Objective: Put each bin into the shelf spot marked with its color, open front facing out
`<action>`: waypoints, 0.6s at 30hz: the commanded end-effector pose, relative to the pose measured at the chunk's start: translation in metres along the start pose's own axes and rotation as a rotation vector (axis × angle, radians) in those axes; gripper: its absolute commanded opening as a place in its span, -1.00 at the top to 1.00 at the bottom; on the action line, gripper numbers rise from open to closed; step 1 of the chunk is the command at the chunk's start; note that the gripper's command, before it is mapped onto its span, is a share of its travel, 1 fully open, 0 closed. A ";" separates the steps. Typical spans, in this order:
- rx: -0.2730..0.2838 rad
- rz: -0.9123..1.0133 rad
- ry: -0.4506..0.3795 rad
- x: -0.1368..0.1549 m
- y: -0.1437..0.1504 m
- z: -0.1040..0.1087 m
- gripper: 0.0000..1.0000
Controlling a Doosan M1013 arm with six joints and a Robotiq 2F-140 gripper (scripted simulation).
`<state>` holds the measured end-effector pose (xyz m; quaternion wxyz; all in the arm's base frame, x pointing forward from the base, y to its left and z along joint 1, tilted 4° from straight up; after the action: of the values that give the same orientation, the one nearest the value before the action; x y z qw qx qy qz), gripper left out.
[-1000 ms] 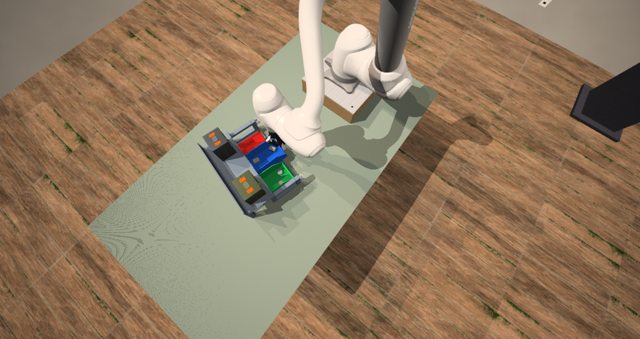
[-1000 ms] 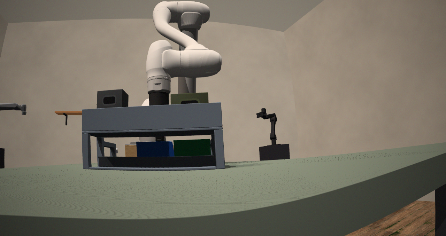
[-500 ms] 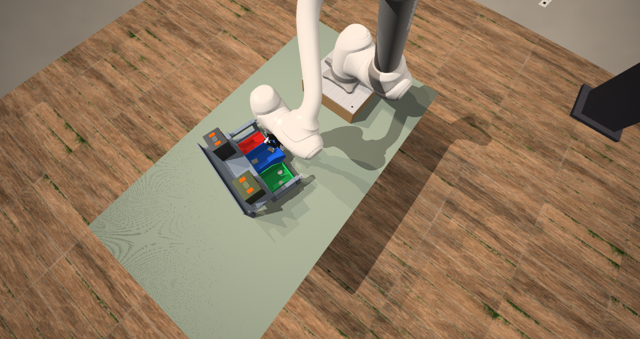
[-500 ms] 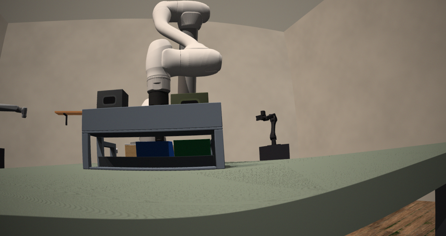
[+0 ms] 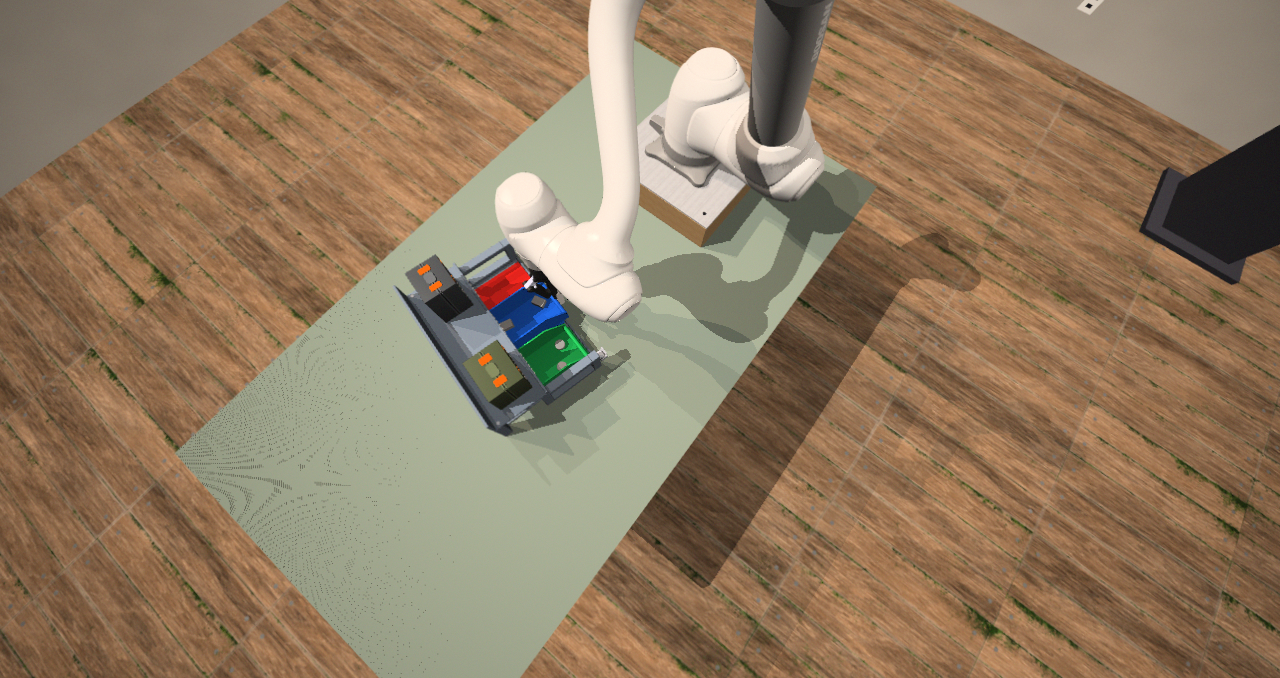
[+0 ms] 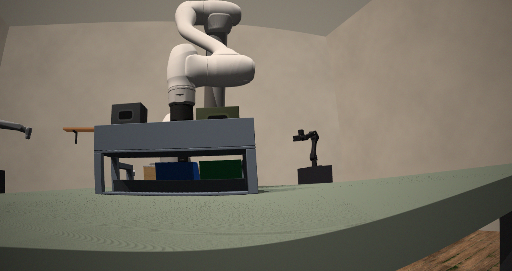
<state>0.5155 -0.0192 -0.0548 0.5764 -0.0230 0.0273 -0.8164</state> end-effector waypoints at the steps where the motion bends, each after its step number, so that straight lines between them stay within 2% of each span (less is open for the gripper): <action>1: 0.002 0.007 -0.001 0.000 0.007 0.001 0.80; 18: 0.002 0.007 -0.001 -0.001 0.016 0.001 0.80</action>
<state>0.5249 -0.0215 -0.0554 0.5763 -0.0229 0.0274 -0.8165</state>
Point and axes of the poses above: the point where the finger pads meet when closed, its own z axis back along the fingers, its own y axis across the jaws, x = y × z, the point moved 2 cm from there along z, back along the fingers, and after that the axes turned 5 degrees about -z, right-handed, at the moved point
